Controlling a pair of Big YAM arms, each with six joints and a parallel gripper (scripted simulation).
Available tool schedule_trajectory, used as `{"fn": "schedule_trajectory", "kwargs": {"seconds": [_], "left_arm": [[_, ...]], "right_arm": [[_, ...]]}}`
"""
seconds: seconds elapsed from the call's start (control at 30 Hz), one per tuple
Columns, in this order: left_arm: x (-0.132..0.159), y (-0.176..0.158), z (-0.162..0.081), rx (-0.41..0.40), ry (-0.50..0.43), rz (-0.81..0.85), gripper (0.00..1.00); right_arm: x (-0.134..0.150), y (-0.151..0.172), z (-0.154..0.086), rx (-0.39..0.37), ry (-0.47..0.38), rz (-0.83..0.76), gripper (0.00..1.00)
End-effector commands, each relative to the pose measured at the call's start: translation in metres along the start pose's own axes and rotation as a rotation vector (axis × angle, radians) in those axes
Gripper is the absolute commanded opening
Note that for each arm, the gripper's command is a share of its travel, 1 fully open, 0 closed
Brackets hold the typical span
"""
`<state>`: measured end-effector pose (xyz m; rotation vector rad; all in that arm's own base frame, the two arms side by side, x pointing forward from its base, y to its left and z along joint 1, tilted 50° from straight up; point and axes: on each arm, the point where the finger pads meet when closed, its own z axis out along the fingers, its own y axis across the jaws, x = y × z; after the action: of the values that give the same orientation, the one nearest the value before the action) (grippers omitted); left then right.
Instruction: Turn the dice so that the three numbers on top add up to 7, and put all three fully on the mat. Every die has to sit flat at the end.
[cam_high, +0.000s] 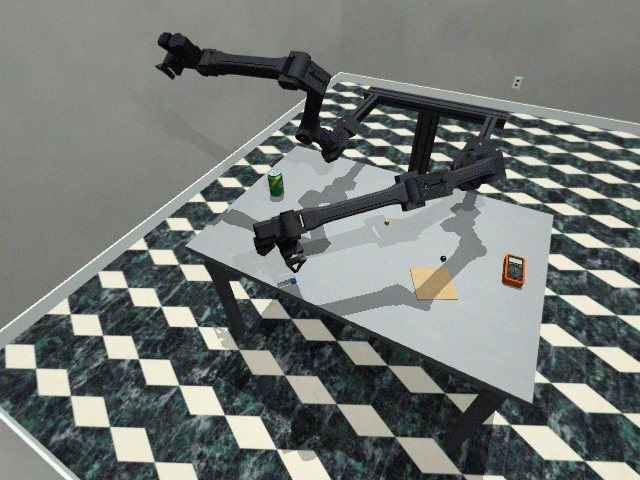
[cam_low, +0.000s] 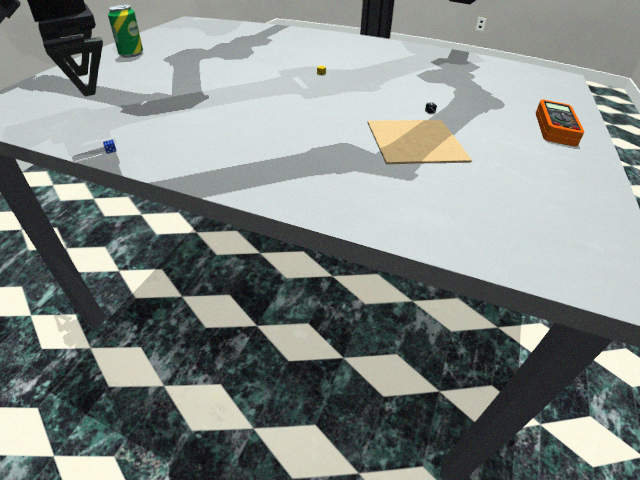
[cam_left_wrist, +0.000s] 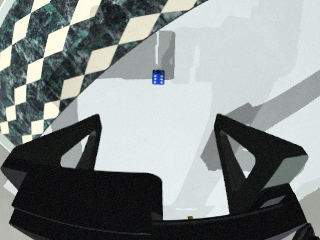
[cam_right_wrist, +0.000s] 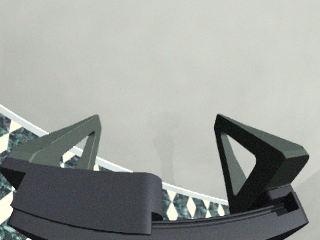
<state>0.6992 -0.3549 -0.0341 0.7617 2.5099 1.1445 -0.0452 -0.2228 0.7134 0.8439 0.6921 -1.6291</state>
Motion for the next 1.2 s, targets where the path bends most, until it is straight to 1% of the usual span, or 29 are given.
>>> {"fn": "schedule_trajectory", "kwargs": {"seconds": [0.0, 0.03, 0.07, 0.2, 0.27, 0.4, 0.47, 0.57, 0.6, 0.63, 0.7, 0.73, 0.77, 0.87, 0.97, 1.07, 1.13, 1.17], "left_arm": [[0.004, 0.007, 0.020, -0.003, 0.029, -0.133, 1.00], [0.005, 0.006, 0.021, -0.004, 0.032, -0.149, 1.00], [0.002, 0.009, 0.020, -0.004, 0.026, -0.231, 1.00], [0.003, 0.006, 0.025, -0.006, 0.025, -0.337, 1.00], [0.010, 0.001, 0.031, -0.011, 0.043, -0.403, 1.00], [0.000, 0.009, 0.025, -0.006, 0.018, -0.520, 1.00], [0.000, 0.011, 0.025, -0.006, 0.019, -0.585, 1.00], [0.000, 0.011, 0.025, -0.007, 0.019, -0.603, 1.00], [-0.001, 0.012, 0.026, -0.007, 0.017, -0.683, 1.00], [-0.001, 0.012, 0.026, -0.007, 0.016, -0.688, 1.00], [-0.001, 0.012, 0.028, -0.008, 0.017, -0.763, 1.00], [-0.001, 0.012, 0.028, -0.008, 0.017, -0.767, 1.00], [0.003, 0.009, 0.032, -0.012, 0.024, -0.817, 1.00], [0.009, 0.002, 0.039, -0.019, 0.036, -0.891, 1.00], [-0.001, 0.010, 0.035, -0.008, 0.013, -0.990, 1.00], [0.002, 0.010, 0.036, -0.013, 0.020, -1.082, 1.00], [0.002, 0.010, 0.036, -0.013, 0.020, -1.082, 1.00], [0.003, 0.009, 0.038, -0.015, 0.022, -1.106, 1.00]], "right_arm": [[-0.042, -0.005, -0.003, 0.011, -0.063, 0.000, 1.00], [-0.042, -0.005, -0.003, 0.011, -0.063, 0.000, 1.00], [-0.042, -0.005, -0.003, 0.011, -0.063, 0.000, 1.00], [-0.042, -0.005, -0.003, 0.011, -0.063, 0.000, 1.00], [-0.042, -0.005, -0.003, 0.011, -0.063, 0.000, 1.00], [-0.042, -0.005, -0.003, 0.011, -0.063, 0.000, 1.00], [-0.042, -0.005, -0.003, 0.011, -0.063, 0.000, 1.00], [-0.042, -0.005, -0.003, 0.011, -0.063, 0.000, 1.00], [-0.042, -0.005, -0.003, 0.011, -0.063, 0.000, 1.00], [-0.042, -0.005, -0.003, 0.011, -0.063, 0.000, 1.00], [-0.042, -0.005, -0.003, 0.011, -0.063, 0.000, 1.00], [-0.042, -0.005, -0.003, 0.011, -0.063, 0.000, 1.00], [-0.042, -0.005, -0.003, 0.011, -0.063, 0.000, 1.00], [-0.042, -0.005, -0.003, 0.011, -0.063, 0.000, 1.00], [-0.042, -0.005, -0.003, 0.011, -0.063, 0.000, 1.00], [-0.042, -0.005, -0.003, 0.011, -0.063, 0.000, 1.00], [-0.042, -0.005, -0.003, 0.011, -0.063, 0.000, 1.00], [-0.042, -0.005, -0.003, 0.011, -0.063, 0.000, 1.00]]}}
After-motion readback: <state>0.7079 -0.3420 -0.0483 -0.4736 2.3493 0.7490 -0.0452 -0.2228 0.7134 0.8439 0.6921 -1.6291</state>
